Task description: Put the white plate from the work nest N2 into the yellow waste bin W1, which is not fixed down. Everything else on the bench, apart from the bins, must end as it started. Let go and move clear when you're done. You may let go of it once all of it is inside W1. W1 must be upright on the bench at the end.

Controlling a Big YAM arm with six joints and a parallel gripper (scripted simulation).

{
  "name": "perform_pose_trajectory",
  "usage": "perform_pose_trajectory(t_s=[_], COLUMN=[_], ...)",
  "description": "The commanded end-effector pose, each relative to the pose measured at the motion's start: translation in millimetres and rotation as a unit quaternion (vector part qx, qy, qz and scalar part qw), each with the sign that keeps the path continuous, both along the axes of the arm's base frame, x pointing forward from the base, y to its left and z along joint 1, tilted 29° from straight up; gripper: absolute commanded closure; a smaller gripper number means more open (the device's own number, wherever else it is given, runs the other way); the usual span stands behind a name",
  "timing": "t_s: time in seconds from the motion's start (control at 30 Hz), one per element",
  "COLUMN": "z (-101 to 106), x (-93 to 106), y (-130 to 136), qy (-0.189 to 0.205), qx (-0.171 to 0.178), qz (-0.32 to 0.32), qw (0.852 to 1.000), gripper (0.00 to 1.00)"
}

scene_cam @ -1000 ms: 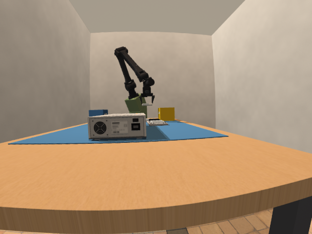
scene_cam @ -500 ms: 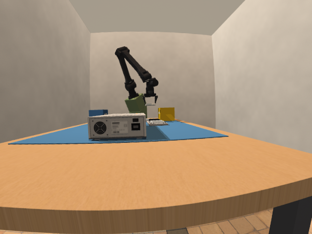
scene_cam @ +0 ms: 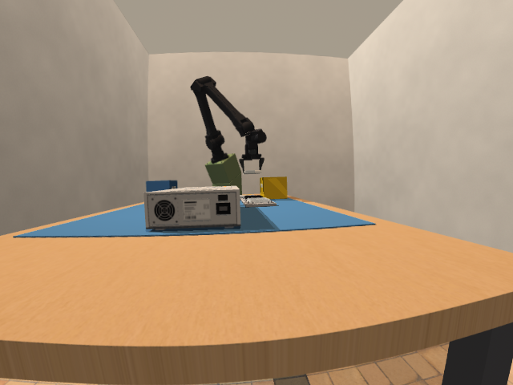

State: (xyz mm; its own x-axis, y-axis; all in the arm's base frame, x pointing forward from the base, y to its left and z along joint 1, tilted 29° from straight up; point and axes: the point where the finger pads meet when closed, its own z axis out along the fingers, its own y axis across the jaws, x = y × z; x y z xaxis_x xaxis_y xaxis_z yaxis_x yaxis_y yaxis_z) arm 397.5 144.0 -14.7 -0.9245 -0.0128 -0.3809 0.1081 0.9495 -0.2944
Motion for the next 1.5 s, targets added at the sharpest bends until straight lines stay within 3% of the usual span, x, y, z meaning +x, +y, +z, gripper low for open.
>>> perform_pose_trajectory(t_s=[0.0,0.3,0.5,0.77,0.87,1.47], z=[-12.4,-19.2,-19.4,-29.9,-31.2,-51.4], x=[-9.4,-13.2,-11.3,-23.0,-20.3,-44.0], y=[10.3,22.1,47.4,63.0,56.9,96.3], qy=[0.0,-0.002,-0.012,-0.008,-0.007,-0.005], qx=[0.001,0.002,0.01,0.007,0.006,0.005], qz=[-0.005,-0.01,-0.005,-0.004,-0.015,-0.007], qw=[1.0,1.0,1.0,1.0,1.0,1.0], gripper=[1.0,1.0,1.0,1.0,1.0,1.0])
